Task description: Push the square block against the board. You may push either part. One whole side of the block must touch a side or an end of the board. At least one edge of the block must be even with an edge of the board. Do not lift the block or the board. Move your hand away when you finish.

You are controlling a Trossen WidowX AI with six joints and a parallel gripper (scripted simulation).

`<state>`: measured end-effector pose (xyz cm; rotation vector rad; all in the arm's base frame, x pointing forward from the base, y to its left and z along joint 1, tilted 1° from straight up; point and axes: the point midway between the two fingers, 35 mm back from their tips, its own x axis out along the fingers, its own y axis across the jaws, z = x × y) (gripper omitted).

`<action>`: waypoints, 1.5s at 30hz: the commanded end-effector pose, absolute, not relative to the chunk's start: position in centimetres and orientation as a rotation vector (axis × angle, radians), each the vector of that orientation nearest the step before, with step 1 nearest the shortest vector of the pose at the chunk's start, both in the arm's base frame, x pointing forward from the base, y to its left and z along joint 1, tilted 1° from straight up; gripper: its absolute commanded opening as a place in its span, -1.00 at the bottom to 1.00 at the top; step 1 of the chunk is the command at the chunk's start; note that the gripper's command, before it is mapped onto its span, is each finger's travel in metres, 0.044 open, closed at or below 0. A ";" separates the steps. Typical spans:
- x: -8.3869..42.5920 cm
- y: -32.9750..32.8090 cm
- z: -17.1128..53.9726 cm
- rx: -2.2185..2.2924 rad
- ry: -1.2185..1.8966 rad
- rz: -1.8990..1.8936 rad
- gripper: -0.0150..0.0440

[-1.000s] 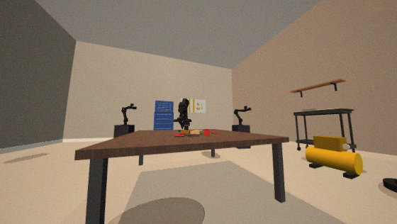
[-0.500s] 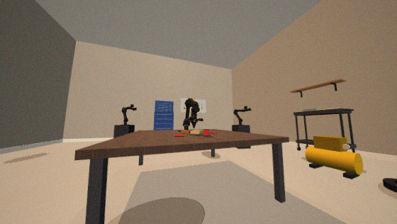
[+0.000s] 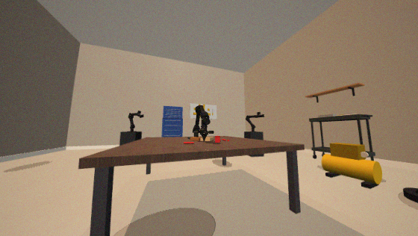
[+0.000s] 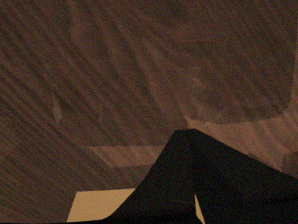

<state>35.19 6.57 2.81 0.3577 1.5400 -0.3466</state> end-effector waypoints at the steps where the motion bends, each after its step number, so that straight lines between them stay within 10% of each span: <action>1: 35.1 6.7 3.0 0.365 1.530 -0.346 -0.49; 45: 37.2 5.8 3.0 0.365 1.528 -0.347 -0.49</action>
